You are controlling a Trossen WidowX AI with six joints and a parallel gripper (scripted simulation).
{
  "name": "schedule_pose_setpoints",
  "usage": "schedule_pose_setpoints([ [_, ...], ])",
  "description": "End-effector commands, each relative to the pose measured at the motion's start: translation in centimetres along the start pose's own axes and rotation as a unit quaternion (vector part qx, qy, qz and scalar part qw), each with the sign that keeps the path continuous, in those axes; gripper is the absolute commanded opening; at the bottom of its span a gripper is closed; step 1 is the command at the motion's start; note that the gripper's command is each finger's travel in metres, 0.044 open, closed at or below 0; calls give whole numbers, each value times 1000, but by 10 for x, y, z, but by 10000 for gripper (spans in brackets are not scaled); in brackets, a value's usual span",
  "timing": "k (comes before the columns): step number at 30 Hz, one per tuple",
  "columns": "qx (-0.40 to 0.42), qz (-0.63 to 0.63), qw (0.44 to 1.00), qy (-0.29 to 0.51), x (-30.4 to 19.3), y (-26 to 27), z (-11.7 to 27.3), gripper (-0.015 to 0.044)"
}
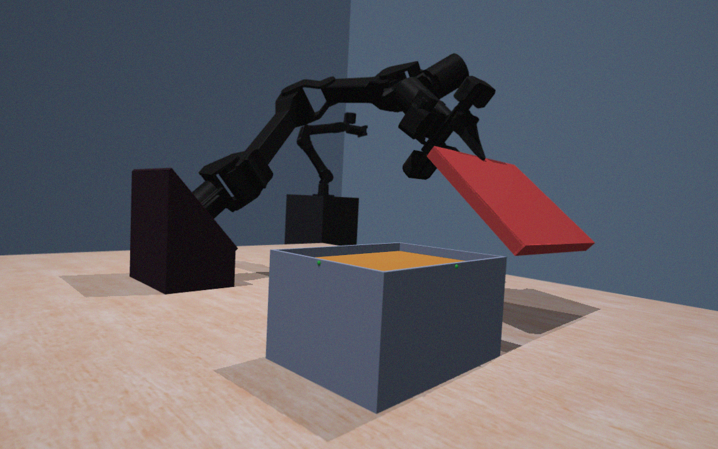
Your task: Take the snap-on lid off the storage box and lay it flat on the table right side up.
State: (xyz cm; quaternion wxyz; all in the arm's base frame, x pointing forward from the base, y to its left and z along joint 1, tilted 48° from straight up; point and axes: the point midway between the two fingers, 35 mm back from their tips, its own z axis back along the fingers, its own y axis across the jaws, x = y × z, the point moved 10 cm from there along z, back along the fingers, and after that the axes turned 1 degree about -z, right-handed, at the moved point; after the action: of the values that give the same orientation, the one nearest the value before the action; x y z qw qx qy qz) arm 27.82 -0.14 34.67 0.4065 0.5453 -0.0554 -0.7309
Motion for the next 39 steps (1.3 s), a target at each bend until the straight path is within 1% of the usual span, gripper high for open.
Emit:
schedule_pose_setpoints([
  [1, 7, 0, 1000, -1, 0, -2, -2, 0],
  [39, 8, -1, 1000, 0, 1, -25, -21, 0],
])
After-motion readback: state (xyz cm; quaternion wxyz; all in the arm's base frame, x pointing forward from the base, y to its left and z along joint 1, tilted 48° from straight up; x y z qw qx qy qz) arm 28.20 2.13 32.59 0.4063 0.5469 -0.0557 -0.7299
